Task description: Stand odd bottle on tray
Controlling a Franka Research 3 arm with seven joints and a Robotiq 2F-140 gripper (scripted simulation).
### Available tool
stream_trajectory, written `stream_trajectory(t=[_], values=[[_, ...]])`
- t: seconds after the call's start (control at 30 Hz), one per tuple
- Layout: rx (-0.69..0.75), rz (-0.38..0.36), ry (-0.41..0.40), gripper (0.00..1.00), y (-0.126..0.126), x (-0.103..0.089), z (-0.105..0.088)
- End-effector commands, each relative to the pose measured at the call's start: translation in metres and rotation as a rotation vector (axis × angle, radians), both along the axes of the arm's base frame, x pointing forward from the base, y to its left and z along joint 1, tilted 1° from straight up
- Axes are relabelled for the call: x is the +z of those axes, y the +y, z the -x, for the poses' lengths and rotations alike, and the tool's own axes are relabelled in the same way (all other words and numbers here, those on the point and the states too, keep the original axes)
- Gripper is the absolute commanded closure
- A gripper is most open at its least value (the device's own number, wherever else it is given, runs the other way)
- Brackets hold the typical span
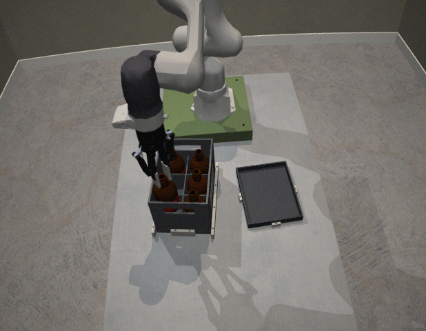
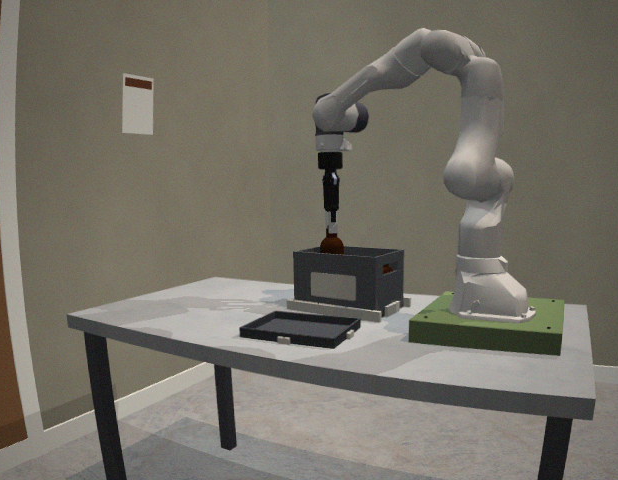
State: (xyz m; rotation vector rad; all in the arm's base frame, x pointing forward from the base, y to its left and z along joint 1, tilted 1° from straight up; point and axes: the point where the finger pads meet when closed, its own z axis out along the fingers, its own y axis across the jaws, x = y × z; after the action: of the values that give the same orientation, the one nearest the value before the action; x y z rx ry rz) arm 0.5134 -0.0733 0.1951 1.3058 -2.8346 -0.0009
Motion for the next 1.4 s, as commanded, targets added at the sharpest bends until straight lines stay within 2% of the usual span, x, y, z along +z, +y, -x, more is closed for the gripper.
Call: stream_trajectory(t=[0.0,0.73,1.37], values=[[-0.001,0.003,-0.008,0.90,0.001,0.003,-0.003],[-0.001,0.003,-0.008,0.90,0.001,0.005,-0.003],[-0.001,0.003,-0.008,0.90,0.001,0.020,-0.003]])
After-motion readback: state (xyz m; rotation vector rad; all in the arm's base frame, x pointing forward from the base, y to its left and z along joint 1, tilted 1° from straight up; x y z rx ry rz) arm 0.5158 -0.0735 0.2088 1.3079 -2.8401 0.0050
